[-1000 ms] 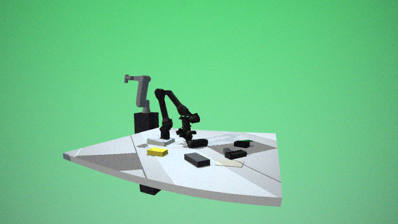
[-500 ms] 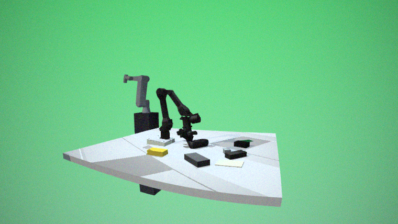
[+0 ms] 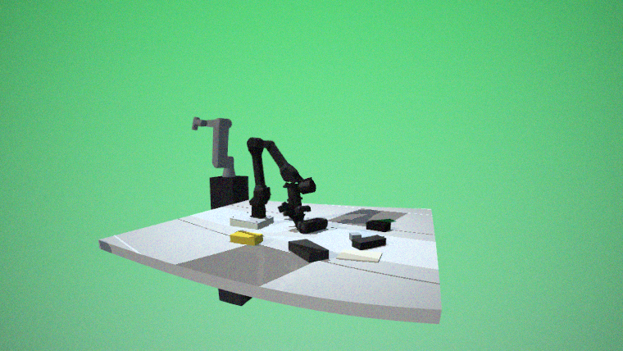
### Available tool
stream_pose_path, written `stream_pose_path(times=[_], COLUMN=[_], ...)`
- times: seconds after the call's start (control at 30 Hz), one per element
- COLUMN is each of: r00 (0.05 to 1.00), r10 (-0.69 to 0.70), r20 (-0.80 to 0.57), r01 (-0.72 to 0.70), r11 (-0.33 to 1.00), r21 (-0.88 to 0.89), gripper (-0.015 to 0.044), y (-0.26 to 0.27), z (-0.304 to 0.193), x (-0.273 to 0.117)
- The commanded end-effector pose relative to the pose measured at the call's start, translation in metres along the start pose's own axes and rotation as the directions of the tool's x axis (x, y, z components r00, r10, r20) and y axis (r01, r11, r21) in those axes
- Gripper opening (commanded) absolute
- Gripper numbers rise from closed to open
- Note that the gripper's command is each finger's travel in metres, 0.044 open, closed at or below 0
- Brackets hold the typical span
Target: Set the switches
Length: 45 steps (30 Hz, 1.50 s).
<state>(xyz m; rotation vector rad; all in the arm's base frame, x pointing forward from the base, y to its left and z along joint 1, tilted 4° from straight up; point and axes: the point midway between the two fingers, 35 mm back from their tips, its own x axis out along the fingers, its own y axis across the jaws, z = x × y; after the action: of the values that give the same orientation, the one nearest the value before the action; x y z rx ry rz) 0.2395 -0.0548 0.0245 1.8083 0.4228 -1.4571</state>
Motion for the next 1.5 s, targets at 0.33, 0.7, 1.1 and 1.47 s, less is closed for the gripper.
stream_pose_path(times=[0.33,0.7,1.1,1.47], r00=[1.0,1.0,1.0,0.998], r10=[0.013,0.005,0.006,-0.067], r20=[-0.006,0.002,-0.006,0.0], r01=[-0.013,-0.005,-0.006,0.067], r11=[1.0,1.0,1.0,0.995], r21=[0.001,0.002,0.002,-0.08], gripper=[0.0,0.0,0.0,0.0], y=[0.02,0.021,-0.032,-0.014], z=[-0.006,-0.006,-0.002,-0.027], x=[0.003,0.004,-0.067,-0.075])
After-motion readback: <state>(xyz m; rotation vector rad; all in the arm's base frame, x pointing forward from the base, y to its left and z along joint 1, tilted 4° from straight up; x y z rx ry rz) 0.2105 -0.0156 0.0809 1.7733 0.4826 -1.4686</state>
